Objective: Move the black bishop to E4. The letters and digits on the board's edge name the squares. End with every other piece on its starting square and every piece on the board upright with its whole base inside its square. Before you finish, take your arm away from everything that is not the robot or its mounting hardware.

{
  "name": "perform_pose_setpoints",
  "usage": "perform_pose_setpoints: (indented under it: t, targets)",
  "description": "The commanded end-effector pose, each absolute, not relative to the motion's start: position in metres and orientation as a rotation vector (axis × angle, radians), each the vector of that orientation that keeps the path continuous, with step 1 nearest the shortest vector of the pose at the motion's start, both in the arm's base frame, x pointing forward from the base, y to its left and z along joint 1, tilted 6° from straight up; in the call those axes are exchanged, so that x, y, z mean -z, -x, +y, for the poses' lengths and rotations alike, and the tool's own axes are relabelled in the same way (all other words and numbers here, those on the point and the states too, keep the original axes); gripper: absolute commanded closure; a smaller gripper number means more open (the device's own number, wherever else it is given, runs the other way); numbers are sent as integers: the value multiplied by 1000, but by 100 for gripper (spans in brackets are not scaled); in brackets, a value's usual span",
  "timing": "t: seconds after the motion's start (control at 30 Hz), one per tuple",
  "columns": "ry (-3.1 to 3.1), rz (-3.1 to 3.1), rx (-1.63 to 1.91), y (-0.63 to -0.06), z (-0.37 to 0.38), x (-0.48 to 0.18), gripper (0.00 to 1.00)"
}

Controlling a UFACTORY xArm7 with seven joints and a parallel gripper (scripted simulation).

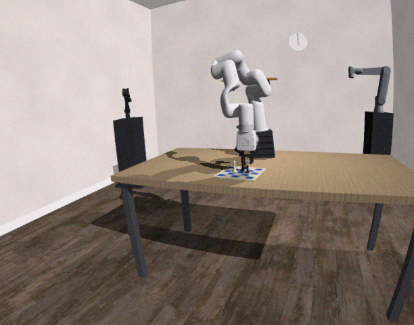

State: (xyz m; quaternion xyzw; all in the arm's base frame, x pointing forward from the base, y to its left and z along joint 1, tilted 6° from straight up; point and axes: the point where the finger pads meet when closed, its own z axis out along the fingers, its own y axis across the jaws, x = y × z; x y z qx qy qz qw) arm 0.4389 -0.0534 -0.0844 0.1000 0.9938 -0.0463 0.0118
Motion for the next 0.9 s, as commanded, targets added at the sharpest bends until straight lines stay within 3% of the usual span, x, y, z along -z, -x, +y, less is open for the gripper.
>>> perform_pose_setpoints:
  t: [0.0,0.87]
  targets:
    - [-311,3096,144,-440,-53,83,63]
    - [-311,3096,144,-441,-55,97,63]
